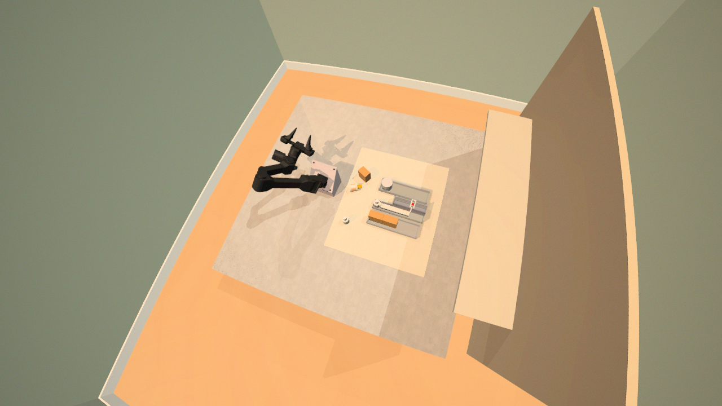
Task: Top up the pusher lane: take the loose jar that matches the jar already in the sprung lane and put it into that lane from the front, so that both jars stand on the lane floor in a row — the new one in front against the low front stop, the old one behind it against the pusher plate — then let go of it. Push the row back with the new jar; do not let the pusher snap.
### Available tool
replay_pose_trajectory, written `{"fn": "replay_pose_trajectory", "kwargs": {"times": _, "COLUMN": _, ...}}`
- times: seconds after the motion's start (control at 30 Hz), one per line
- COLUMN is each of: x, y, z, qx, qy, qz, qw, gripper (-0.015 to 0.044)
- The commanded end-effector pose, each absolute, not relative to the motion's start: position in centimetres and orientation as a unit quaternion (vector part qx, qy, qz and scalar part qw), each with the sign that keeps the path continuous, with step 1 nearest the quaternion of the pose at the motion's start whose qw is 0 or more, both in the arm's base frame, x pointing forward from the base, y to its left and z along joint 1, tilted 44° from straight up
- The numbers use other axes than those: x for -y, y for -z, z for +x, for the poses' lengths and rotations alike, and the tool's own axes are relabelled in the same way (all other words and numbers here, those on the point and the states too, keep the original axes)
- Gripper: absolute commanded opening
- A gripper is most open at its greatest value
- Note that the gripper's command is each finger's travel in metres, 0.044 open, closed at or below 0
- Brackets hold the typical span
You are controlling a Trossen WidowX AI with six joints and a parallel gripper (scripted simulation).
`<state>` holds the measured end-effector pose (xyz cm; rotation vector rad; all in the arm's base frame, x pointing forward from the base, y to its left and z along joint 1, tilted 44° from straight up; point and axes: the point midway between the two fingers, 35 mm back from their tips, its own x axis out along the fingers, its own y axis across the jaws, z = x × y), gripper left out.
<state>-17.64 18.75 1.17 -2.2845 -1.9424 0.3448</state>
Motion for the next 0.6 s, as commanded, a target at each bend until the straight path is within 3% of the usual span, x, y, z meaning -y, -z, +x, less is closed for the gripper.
{"fn": "replay_pose_trajectory", "kwargs": {"times": 0.0, "x": -18.8, "y": -1.1, "z": -17.6, "qx": 0.642, "qy": -0.117, "qz": -0.756, "qw": 0.060, "gripper": 0.0426}}
{"fn": "replay_pose_trajectory", "kwargs": {"times": 0.17, "x": -21.9, "y": -0.3, "z": -15.1, "qx": 0.568, "qy": -0.177, "qz": -0.800, "qw": 0.077, "gripper": 0.0440}}
{"fn": "replay_pose_trajectory", "kwargs": {"times": 0.57, "x": -28.0, "y": -1.3, "z": -3.2, "qx": 0.290, "qy": -0.272, "qz": -0.891, "qw": 0.221, "gripper": 0.0440}}
